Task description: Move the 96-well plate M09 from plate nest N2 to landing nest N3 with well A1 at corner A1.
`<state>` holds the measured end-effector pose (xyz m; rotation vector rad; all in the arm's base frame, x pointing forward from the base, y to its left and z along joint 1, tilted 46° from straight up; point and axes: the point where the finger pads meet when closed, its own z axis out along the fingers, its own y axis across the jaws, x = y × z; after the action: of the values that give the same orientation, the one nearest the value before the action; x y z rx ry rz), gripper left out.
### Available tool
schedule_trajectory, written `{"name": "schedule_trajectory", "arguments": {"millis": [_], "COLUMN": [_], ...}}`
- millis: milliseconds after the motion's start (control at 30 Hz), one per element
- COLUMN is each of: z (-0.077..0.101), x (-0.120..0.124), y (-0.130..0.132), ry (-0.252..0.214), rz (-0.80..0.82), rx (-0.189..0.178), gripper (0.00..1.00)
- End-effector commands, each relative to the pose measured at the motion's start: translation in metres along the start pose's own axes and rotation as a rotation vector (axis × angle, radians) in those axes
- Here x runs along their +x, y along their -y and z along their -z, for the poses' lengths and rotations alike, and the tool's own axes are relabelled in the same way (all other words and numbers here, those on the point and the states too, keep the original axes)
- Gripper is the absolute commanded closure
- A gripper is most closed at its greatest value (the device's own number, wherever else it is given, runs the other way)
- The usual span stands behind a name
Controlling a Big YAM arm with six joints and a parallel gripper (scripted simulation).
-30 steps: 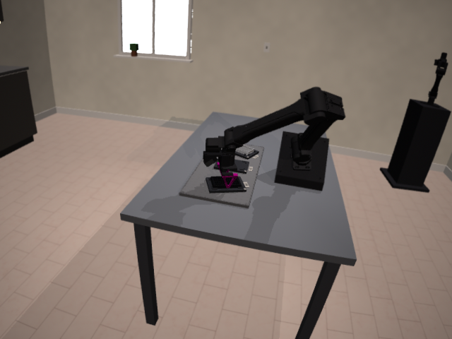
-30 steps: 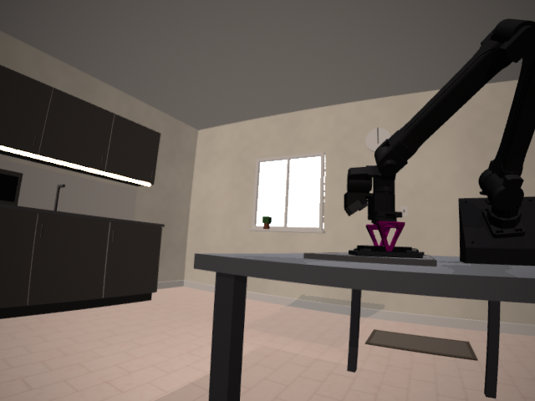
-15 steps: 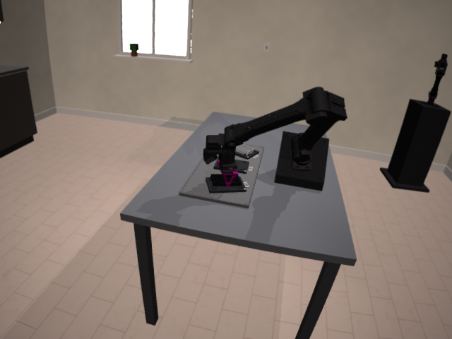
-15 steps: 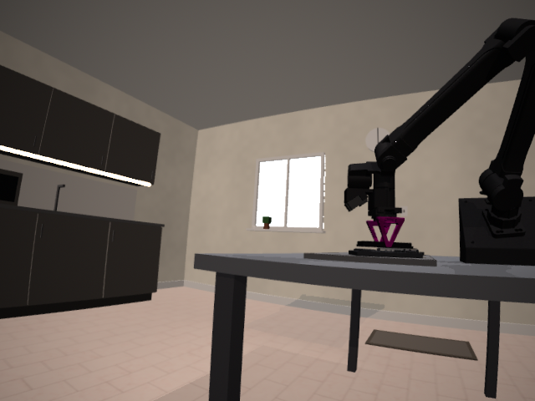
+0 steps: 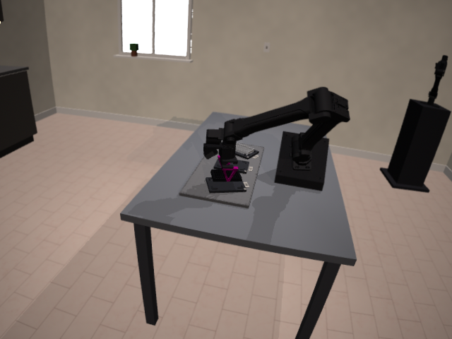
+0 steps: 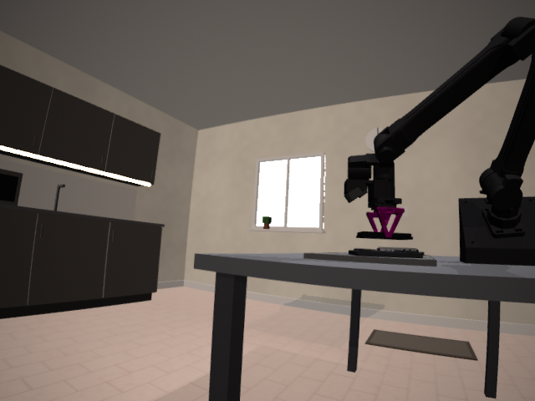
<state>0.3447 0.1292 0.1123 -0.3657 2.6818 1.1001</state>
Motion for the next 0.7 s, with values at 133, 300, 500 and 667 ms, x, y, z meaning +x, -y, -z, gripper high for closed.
{"name": "schedule_trajectory", "arguments": {"millis": [133, 300, 500, 667], "z": [0.029, 0.038, 0.038, 0.053], "x": [-0.019, -0.019, -0.017, -0.019], "y": [-0.002, -0.002, 0.004, -0.002], "ry": [0.045, 0.046, 0.027, 0.045], "rz": [0.04, 0.04, 0.021, 0.041], "rx": [0.011, 0.012, 0.008, 0.014], "gripper": [1.0, 1.0, 1.0, 1.0]}}
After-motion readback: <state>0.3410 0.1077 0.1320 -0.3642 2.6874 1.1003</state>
